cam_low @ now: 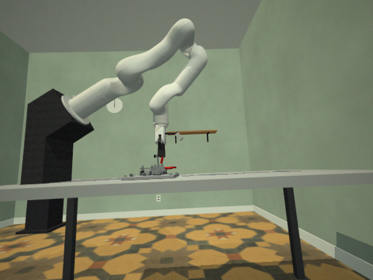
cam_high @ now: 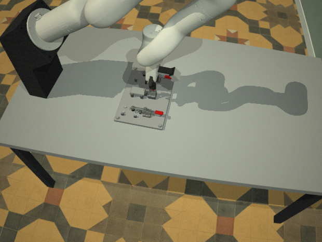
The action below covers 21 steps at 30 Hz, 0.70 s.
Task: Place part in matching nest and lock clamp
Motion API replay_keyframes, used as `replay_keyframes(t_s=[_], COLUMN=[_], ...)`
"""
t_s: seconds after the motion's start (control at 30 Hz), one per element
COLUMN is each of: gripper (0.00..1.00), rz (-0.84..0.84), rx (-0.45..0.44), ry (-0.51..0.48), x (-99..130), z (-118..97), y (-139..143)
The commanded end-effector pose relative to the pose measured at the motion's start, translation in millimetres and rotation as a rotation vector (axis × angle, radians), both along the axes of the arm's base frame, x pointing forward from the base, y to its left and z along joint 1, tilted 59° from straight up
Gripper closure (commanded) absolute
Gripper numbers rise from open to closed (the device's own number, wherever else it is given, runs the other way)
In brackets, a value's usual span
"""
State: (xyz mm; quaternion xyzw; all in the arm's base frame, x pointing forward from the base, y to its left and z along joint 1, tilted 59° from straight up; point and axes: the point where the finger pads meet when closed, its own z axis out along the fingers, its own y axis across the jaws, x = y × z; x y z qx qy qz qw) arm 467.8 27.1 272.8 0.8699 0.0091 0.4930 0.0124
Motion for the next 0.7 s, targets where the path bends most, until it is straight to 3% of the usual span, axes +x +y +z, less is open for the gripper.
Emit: replay_keyframes(t_s=[0.0, 0.67], gripper=[0.53, 0.53], rz=[0.0, 0.0], rx=[0.0, 0.0], ry=[0.0, 0.0], x=[-0.1, 29.0], z=[0.1, -17.3], y=[0.0, -0.4])
